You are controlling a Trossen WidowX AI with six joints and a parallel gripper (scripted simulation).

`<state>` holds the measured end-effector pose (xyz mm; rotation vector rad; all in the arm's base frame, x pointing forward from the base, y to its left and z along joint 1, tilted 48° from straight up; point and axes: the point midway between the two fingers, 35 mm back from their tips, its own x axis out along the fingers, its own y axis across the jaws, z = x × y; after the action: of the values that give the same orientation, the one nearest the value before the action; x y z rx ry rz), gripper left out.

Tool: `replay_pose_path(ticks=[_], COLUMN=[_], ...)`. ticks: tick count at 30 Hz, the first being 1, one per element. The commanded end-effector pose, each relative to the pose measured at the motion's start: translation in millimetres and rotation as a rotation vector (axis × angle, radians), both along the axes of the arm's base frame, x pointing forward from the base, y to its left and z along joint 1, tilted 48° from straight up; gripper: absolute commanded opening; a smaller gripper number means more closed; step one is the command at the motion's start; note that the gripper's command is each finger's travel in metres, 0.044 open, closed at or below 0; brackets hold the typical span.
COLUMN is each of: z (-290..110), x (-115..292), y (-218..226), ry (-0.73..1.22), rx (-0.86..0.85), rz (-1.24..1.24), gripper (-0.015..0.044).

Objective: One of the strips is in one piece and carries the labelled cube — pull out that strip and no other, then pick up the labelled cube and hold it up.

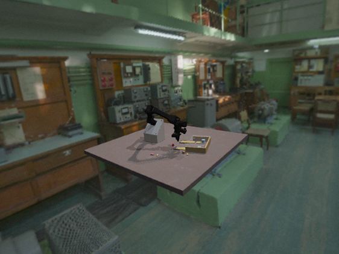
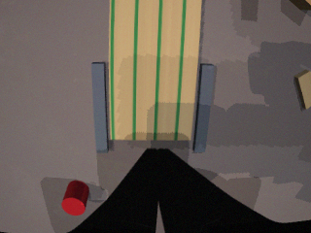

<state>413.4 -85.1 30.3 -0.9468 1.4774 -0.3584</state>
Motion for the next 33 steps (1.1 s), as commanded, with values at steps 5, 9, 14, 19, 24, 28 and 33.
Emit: replay_pose_path(ticks=[5,9,14,19,24,28,33], z=[-10.4,-14.9,-20.3,-25.7,-30.9,-34.9,-39.8], x=[2.1,3.2,4.4,5.5,6.5,7.3,8.4], y=[-10.6,-15.4,-21.4,-27.6,-33.8,-38.9,-45.4], ry=[0.01,0.01,0.01,0.01,0.01,0.01,0.01], rx=[-0.003,-0.003,-0.003,-0.003,-0.004,-0.004,-0.005], rz=[-0.003,-0.003,-0.003,-0.003,-0.003,-0.003,-0.003], gripper=[0.0,0.0,0.0,0.0,0.0,0.0,0.0])
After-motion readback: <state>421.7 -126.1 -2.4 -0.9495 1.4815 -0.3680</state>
